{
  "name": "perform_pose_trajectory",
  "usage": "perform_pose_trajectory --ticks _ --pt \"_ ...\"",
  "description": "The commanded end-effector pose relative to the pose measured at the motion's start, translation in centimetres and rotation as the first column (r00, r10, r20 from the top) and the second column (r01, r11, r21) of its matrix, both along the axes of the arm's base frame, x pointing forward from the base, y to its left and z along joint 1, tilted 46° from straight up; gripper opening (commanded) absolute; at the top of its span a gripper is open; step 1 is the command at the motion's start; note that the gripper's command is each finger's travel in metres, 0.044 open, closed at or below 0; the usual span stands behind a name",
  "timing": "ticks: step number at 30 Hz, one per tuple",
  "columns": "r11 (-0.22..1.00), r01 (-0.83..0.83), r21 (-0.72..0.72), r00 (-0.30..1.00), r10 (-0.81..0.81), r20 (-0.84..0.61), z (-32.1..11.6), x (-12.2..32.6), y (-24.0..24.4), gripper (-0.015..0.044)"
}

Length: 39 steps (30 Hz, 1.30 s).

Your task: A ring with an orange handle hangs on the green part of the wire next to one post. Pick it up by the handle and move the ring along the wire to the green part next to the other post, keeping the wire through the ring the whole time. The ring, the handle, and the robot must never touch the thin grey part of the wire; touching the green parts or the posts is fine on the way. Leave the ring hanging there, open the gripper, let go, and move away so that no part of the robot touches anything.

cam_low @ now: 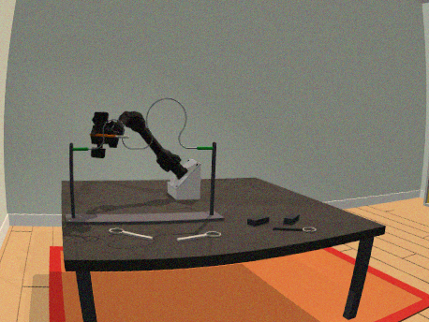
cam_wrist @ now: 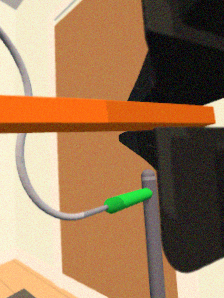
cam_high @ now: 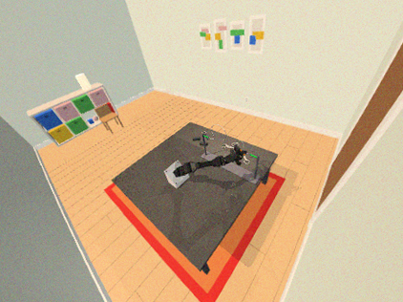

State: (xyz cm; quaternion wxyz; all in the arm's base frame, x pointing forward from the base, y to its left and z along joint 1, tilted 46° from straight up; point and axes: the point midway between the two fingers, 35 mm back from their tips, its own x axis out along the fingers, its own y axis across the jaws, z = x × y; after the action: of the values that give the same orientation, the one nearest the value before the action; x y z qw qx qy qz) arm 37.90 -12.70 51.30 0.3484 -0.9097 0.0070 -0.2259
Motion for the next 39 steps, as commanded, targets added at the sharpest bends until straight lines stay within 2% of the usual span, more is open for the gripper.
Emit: perform_pose_trajectory --ticks 1,19,39 --pt "0.998 -0.004 0.057 1.000 0.005 -0.009 -0.7 0.2 -0.7 -0.0150" --pt "0.903 0.005 0.430 0.998 0.020 -0.054 -5.6 0.6 -4.1 -0.0150" --pt "0.593 0.043 0.804 0.993 0.062 -0.099 -12.9 0.9 -5.2 -0.0150"
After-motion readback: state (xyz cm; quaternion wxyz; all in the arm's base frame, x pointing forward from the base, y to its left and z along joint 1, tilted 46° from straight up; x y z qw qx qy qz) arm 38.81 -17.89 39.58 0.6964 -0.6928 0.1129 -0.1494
